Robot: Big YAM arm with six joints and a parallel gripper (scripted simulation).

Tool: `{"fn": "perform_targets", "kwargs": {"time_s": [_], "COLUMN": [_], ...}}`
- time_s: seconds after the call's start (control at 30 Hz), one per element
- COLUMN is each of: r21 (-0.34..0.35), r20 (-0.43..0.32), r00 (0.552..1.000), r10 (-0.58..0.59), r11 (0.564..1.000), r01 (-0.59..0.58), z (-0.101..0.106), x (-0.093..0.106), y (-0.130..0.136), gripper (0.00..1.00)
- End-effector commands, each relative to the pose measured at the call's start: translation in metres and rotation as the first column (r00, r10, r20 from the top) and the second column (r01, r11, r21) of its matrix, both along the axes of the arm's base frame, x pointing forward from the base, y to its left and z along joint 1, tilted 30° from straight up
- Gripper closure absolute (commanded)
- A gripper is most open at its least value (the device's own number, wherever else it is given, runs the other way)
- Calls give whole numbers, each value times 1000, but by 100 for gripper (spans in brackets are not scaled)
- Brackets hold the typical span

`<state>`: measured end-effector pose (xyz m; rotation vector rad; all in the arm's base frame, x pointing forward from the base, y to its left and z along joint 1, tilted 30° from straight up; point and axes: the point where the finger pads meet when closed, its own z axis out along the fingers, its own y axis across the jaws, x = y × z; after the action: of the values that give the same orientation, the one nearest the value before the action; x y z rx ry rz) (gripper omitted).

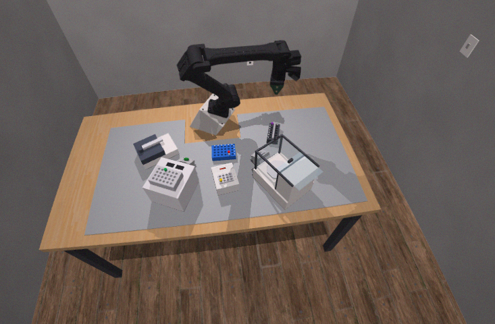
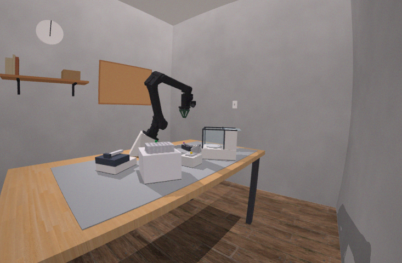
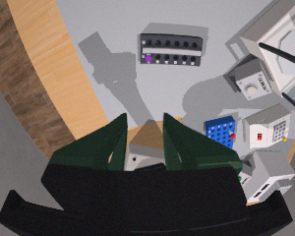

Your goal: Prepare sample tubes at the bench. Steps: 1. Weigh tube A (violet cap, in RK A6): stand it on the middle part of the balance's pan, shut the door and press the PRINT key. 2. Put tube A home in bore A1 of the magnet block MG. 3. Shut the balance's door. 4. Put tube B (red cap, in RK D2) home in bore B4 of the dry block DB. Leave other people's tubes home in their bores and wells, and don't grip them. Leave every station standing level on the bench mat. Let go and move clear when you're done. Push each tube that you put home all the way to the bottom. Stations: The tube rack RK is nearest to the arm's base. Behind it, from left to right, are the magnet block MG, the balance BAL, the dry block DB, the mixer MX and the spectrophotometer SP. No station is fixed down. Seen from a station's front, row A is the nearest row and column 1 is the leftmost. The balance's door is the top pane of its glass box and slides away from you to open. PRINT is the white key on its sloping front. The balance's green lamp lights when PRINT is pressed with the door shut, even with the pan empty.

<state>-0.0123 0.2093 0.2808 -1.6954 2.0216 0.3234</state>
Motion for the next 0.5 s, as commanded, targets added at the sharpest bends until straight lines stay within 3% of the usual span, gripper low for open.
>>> {"fn": "perform_targets", "kwargs": {"time_s": [0.0,0.07,0.1,0.13,0.47], "r21": [51,51,-7,-10,3], "r20": [-26,-26,-2,-1,-7], "r00": [1000,1000,1000,1000,1000], "r10": [-9,-9,-10,-10,-14], "r11": [999,999,1000,1000,1000], "r01": [11,11,10,10,14], "z": [29,29,3,1,8], "x": [-3,-3,-1,-1,-1], "y": [-3,-3,-7,-7,-6], "gripper": [70,70,70,70,70]}}
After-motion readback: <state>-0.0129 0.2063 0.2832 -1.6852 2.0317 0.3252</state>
